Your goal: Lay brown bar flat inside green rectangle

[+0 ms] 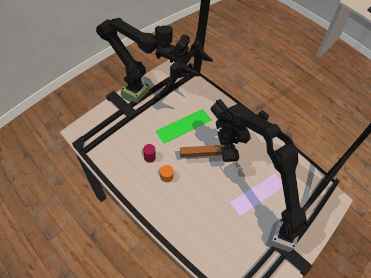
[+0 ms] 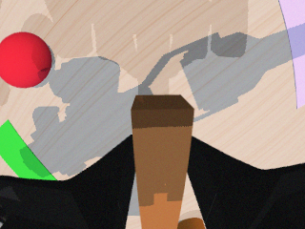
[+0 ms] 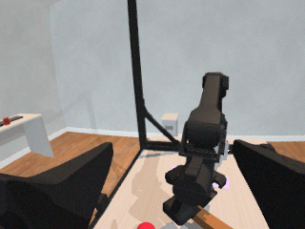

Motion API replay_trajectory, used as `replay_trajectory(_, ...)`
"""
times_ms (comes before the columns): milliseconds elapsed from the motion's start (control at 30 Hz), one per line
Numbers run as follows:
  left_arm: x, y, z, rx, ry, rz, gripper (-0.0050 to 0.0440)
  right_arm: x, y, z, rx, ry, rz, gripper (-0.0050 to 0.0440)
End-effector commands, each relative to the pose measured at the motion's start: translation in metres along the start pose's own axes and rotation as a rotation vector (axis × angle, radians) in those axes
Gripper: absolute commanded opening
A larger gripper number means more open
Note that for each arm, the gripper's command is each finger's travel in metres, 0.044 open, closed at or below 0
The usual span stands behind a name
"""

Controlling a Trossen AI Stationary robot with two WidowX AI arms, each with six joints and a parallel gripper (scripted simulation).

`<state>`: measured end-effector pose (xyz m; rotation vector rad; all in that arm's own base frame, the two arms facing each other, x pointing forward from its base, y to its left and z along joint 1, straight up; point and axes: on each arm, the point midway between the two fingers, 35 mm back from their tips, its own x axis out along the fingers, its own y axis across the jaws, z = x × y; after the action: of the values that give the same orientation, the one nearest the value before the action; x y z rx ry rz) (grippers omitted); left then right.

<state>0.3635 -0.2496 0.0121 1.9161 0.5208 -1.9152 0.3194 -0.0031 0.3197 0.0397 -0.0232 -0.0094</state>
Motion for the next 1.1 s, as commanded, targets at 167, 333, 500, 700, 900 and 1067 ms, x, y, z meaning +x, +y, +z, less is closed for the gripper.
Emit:
replay_trajectory(167,0.003,0.0,-0.001,0.003,0.001,-0.007,0.0,0.038,-0.033,-0.019,0.3,0.192,-0.118,0.044)
replay_trajectory(333,0.003,0.0,-0.001,0.003,0.001,-0.007,0.0,0.05,-0.047,-0.029,0.418,0.255,-0.178,0.044)
replay_trajectory(500,0.003,0.0,-0.001,0.003,0.001,-0.007,0.0,0.067,-0.072,-0.046,0.618,0.347,-0.294,0.044)
replay_trajectory(700,0.003,0.0,-0.001,0.003,0.001,-0.007,0.0,0.082,-0.105,-0.069,0.862,0.434,-0.461,0.044)
replay_trajectory(900,0.003,0.0,-0.001,0.003,0.001,-0.007,0.0,0.088,-0.128,-0.086,1.021,0.474,-0.583,0.044)
replay_trajectory(1067,0.003,0.0,-0.001,0.003,0.001,-0.007,0.0,0.093,-0.141,-0.104,1.162,0.522,-0.689,0.044)
